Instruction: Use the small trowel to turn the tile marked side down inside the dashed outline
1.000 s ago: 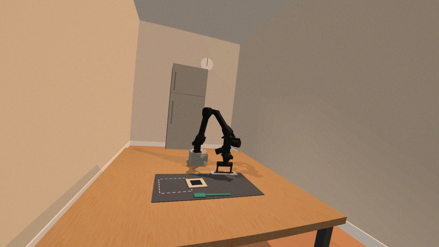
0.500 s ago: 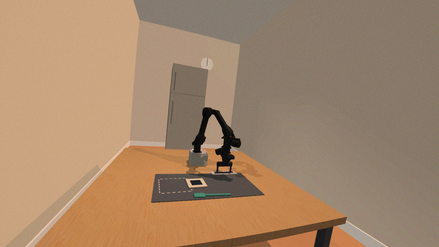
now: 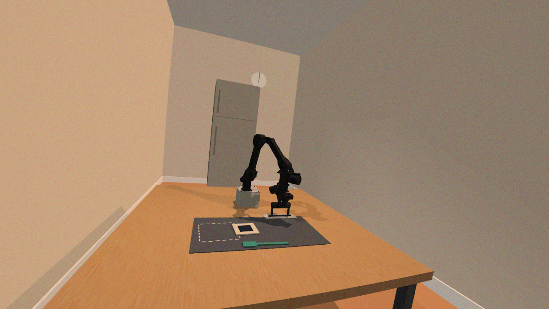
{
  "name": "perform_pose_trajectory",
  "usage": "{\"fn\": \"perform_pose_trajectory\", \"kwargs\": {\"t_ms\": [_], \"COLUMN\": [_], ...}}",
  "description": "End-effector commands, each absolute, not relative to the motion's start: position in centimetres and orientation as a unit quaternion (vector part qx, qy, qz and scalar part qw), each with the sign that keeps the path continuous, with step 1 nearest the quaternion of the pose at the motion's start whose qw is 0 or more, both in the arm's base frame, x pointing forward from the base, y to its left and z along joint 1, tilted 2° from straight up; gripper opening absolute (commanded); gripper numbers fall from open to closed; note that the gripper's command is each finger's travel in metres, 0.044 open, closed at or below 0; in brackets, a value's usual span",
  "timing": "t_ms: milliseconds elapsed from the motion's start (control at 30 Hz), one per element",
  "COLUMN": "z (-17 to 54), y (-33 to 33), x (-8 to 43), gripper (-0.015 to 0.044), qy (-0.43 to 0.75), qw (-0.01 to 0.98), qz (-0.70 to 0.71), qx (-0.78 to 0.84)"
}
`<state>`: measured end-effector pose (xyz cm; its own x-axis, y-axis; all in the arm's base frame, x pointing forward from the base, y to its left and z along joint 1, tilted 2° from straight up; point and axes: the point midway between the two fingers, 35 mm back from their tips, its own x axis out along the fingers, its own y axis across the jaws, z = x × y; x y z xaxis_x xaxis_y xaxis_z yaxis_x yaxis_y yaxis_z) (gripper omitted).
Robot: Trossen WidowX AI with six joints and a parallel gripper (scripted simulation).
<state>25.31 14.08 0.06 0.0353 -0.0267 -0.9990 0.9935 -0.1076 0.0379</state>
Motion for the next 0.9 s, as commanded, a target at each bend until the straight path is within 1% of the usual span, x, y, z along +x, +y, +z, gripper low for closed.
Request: {"fn": "perform_pose_trajectory", "kwargs": {"t_ms": [0,100,267,433,467,533,667,867], "z": [0.0,0.2,4.5,4.5,4.5,5.7,5.7,5.2], "y": [14.1,14.1,14.2,14.2,14.3,14.3,14.3,14.5], "x": [25.3,25.3,25.2,25.2,25.3,25.2,25.2,25.2], "gripper": [0.027,0.027,0.027,0.027,0.0296,0.03,0.03,0.03], "qy": [0.458,0.458,0.458,0.458,0.458,0.458,0.459,0.483], "qw": [0.488,0.488,0.488,0.488,0.489,0.489,0.491,0.542], "qz": [-0.523,-0.523,-0.523,-0.523,-0.52,-0.52,-0.519,-0.477], "qx": [0.528,0.528,0.528,0.528,0.53,0.53,0.529,0.496]}}
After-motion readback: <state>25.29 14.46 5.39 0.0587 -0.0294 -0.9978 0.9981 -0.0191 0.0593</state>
